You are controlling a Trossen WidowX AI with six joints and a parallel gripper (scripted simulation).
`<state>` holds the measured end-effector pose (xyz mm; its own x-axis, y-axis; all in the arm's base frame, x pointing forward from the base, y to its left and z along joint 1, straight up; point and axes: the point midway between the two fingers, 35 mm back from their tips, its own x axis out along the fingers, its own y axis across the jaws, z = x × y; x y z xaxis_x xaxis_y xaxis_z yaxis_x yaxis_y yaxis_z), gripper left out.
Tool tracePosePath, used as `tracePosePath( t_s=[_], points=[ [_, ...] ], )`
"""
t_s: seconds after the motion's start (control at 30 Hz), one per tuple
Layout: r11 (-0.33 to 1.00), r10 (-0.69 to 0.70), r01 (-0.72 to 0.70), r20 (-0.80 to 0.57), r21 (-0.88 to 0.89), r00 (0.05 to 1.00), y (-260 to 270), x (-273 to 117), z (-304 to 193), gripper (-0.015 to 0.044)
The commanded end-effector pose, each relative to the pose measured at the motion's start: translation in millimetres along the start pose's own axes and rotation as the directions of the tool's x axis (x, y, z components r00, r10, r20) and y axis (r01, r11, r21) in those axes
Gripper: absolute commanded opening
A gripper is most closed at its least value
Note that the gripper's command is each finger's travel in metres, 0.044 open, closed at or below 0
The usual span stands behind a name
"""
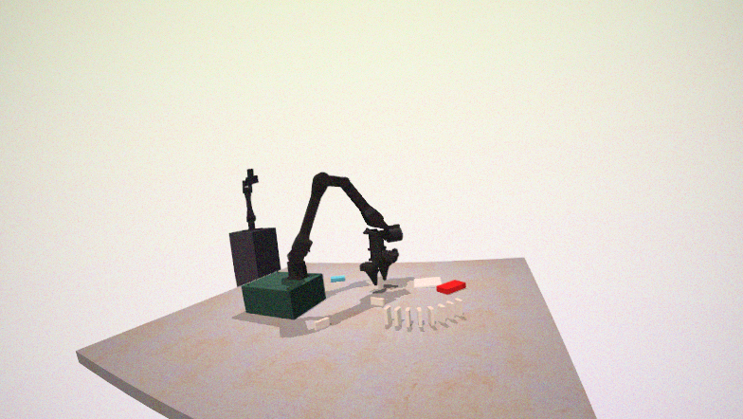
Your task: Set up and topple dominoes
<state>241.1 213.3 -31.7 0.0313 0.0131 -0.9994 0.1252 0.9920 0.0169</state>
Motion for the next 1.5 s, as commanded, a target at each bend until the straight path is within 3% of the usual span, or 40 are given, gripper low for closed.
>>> tracePosePath(
  t_s=[0.0, 0.2, 0.53, 0.83, 1.07, 1.47],
  points=[
    [1.0, 0.002, -0.001, -0.005, 0.006, 1.0, 0, 1, -1, 0.0256],
    [1.0, 0.002, -0.001, -0.005, 0.006, 1.0, 0, 1, -1, 0.0107],
    [1.0, 0.002, -0.002, -0.004, 0.006, 1.0, 0, -1, 0, 0.0107],
    [1.0, 0.0, 0.0, -0.001, 0.0, 1.0, 0, -132, 1, 0.0107],
    [1.0, -0.001, 0.001, -0.001, 0.001, 1.0, -2, -135, 3, 0.0107],
    [0.999, -0.016, 0.016, 0.012, 0.034, 1.0, -145, -139, 119, 0.0107]
  ],
)
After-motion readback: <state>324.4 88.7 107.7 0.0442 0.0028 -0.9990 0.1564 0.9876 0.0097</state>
